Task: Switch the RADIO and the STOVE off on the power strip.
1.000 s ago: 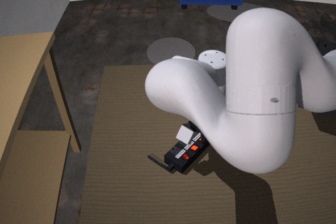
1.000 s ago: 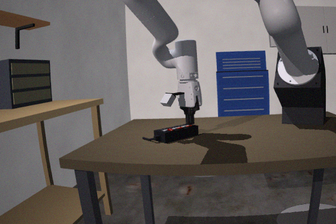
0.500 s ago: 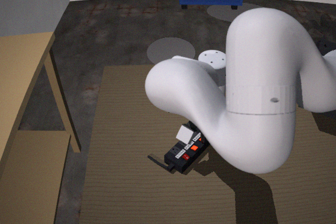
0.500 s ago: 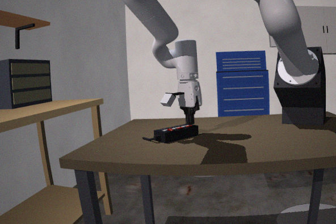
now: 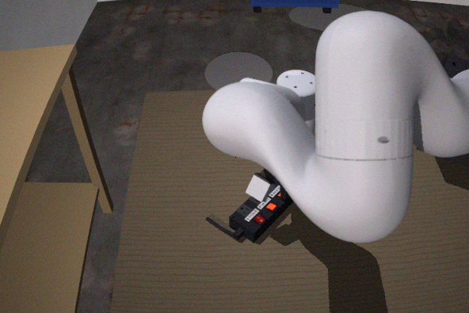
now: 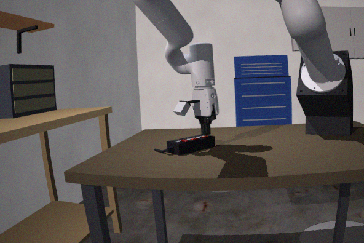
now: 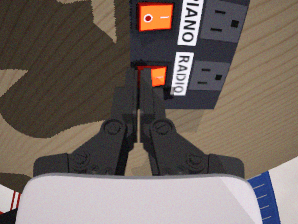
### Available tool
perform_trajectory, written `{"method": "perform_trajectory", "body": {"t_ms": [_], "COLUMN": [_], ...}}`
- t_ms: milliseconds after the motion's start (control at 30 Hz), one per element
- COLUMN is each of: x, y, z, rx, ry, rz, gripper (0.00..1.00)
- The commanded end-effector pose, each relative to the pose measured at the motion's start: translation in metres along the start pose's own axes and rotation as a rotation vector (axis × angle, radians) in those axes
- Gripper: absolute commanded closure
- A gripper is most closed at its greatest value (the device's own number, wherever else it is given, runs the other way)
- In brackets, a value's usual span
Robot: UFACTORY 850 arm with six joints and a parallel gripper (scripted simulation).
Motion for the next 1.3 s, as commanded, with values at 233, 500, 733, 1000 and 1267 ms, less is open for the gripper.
{"method": "perform_trajectory", "body": {"t_ms": [233, 500, 733, 1000, 1267], "x": [0.0002, 0.0002, 0.0002, 0.0002, 0.0002], "y": [-0.0007, -0.003, -0.0064, -0.0085, -0.0093], "z": [0.0004, 0.0004, 0.0004, 0.0004, 0.0004], "rx": [-0.001, -0.001, -0.001, -0.001, -0.001], "ry": [0.0, 0.0, 0.0, 0.0, 0.0], "rz": [0.0, 0.0, 0.0, 0.0, 0.0], "gripper": [1.0, 1.0, 1.0, 1.0, 1.0]}}
Point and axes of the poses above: the point where the finger pads meet when closed, its own y axis back along the fingers, its own z axis across the jaws, x = y × z, the point moved 1 cm from there along y, back along the fingers, and after that the axes turned 2 degrees about y, right-handed, at the moved point
